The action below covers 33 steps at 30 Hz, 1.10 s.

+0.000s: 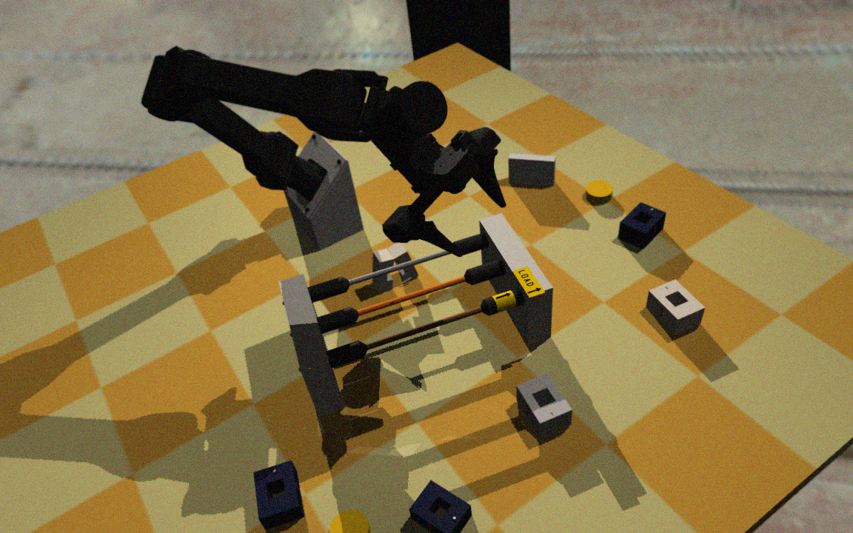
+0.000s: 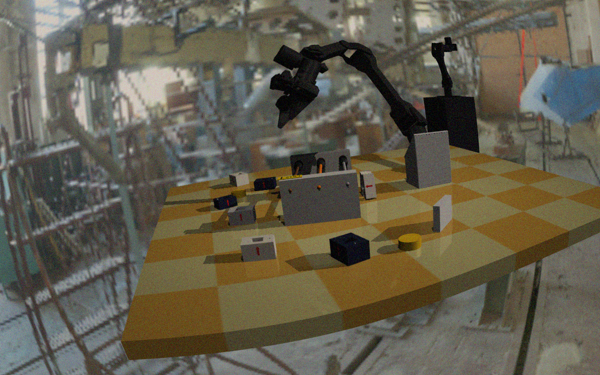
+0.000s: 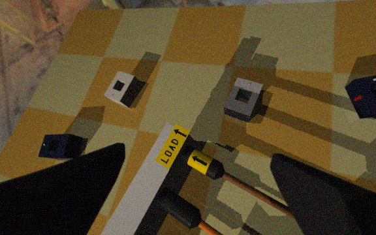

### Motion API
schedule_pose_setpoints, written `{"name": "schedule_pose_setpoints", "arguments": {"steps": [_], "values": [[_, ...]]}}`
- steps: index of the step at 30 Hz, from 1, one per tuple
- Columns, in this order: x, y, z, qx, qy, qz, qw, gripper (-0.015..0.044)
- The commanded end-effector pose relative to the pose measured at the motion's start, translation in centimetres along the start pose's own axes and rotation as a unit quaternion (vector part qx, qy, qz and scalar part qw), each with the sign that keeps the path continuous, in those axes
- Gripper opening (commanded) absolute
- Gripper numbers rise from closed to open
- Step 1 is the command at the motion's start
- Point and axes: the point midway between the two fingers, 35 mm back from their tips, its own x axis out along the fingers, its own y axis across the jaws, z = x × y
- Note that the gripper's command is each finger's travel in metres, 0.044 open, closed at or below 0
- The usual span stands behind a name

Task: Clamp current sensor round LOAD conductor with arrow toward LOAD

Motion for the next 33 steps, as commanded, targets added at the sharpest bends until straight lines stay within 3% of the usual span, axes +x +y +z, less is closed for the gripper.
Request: {"name": "schedule_pose_setpoints", "arguments": {"steps": [1, 6, 28, 33], "values": [[3.0, 2.7, -1.7, -0.057, 0.07, -0.049, 0.995, 0.044], [5.4, 4.8, -3.4, -0.112, 0.122, -0.094, 0.982, 0.044], [5.4, 4.8, -3.4, -0.112, 0.122, -0.094, 0.982, 0.044], [3.7, 3.5, -8.1, -0.056, 0.165, -0.102, 0.979, 0.044]]}}
